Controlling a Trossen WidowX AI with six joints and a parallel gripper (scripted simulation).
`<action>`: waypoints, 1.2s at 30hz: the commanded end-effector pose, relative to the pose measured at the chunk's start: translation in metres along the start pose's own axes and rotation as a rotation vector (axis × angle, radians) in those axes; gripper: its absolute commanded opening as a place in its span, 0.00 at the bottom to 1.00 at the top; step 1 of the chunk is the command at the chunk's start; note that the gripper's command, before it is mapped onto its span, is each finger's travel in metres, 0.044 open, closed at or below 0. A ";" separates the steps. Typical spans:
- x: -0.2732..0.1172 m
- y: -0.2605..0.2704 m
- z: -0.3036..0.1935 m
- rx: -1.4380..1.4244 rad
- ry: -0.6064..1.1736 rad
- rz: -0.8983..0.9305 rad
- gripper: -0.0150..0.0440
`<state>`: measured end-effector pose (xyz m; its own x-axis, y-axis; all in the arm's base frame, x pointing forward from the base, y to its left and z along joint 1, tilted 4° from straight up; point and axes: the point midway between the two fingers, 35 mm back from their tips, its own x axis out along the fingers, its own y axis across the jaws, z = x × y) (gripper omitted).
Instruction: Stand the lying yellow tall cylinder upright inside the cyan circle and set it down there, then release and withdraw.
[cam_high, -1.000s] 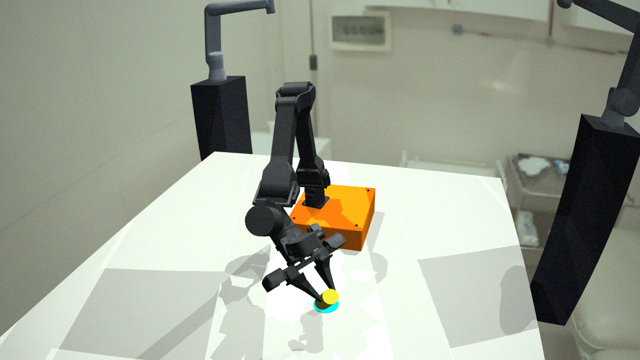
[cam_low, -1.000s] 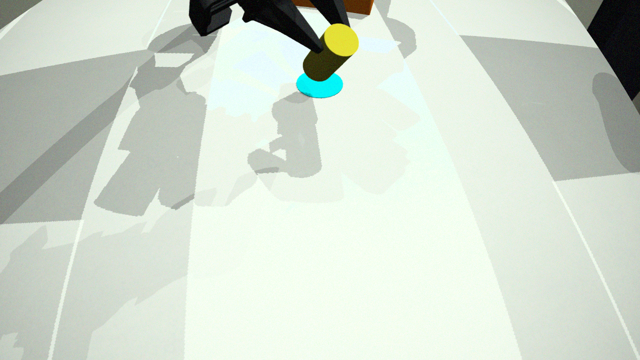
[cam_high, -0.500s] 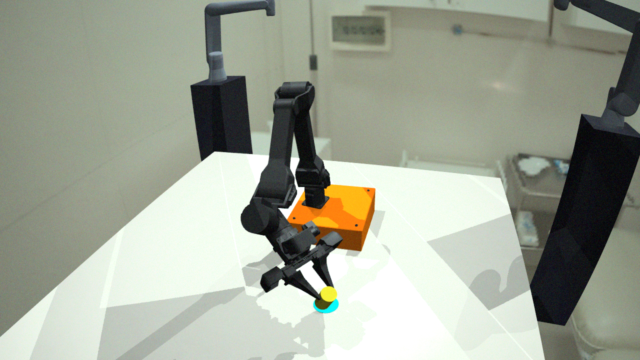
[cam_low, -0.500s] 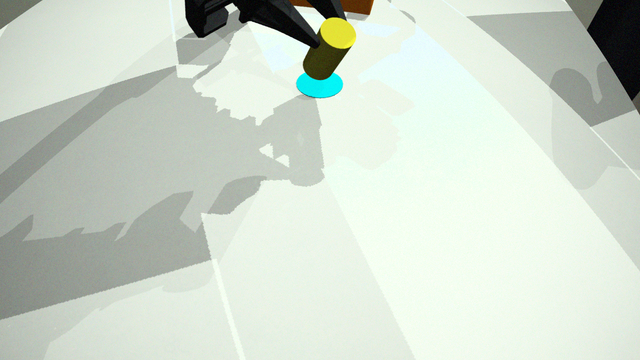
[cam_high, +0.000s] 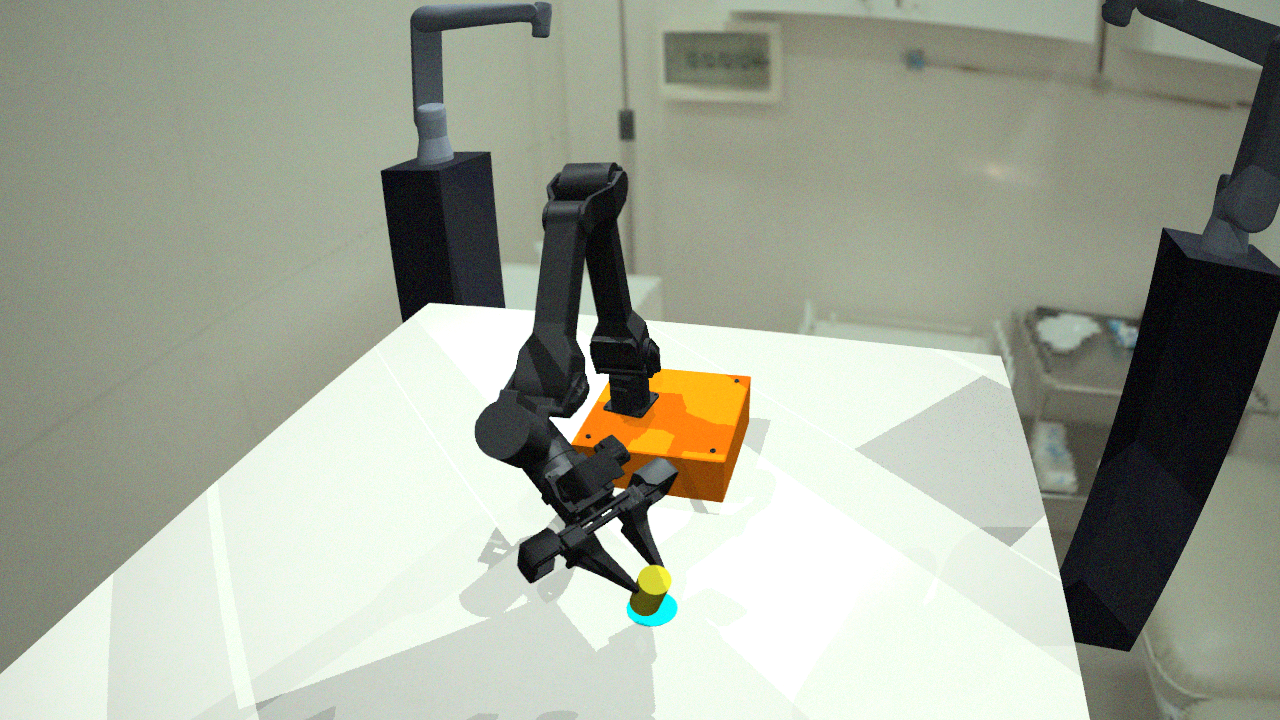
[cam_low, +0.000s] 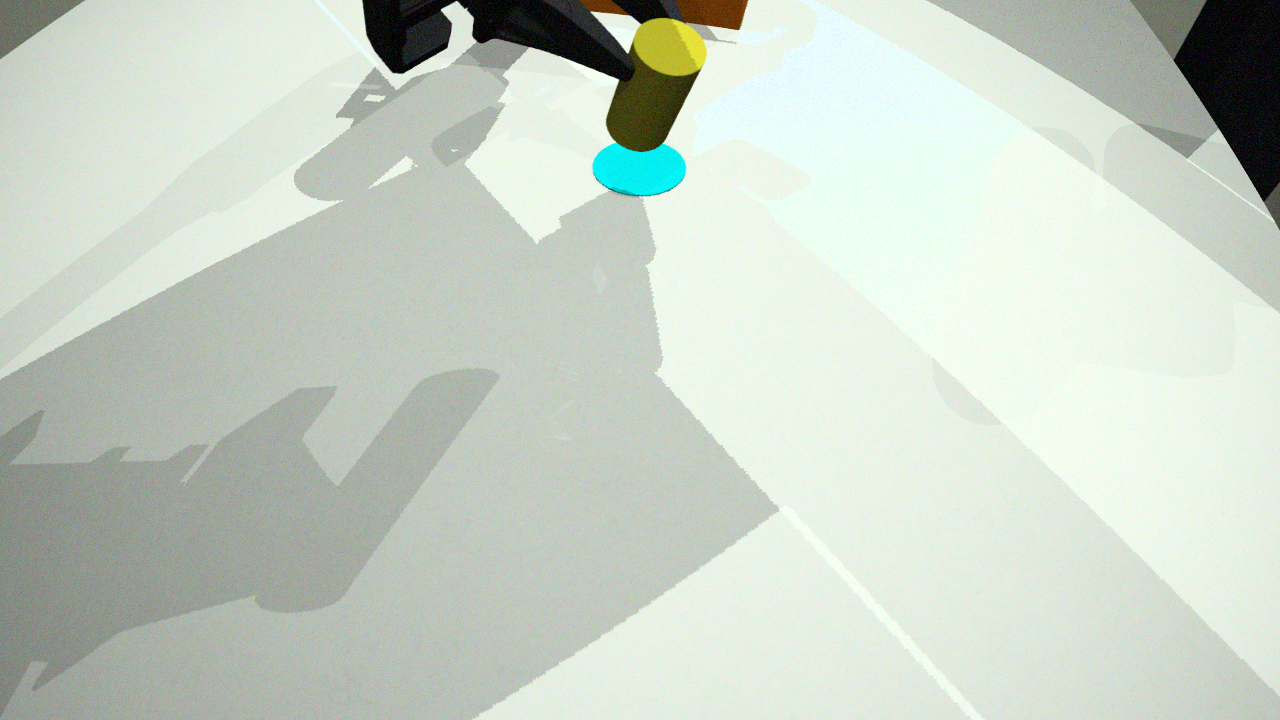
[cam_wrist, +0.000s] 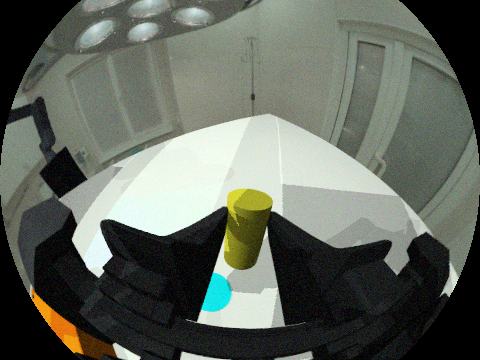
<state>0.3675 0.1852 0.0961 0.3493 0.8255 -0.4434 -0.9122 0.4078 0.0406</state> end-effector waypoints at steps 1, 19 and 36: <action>-0.002 0.002 -0.001 0.002 -0.019 0.008 0.43; -0.013 0.006 -0.002 -0.021 -0.117 0.032 0.43; -0.026 0.013 -0.003 -0.051 -0.201 0.058 0.43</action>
<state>0.3487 0.1689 0.1054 0.3330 0.9048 -0.2653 -0.9374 0.3480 0.0103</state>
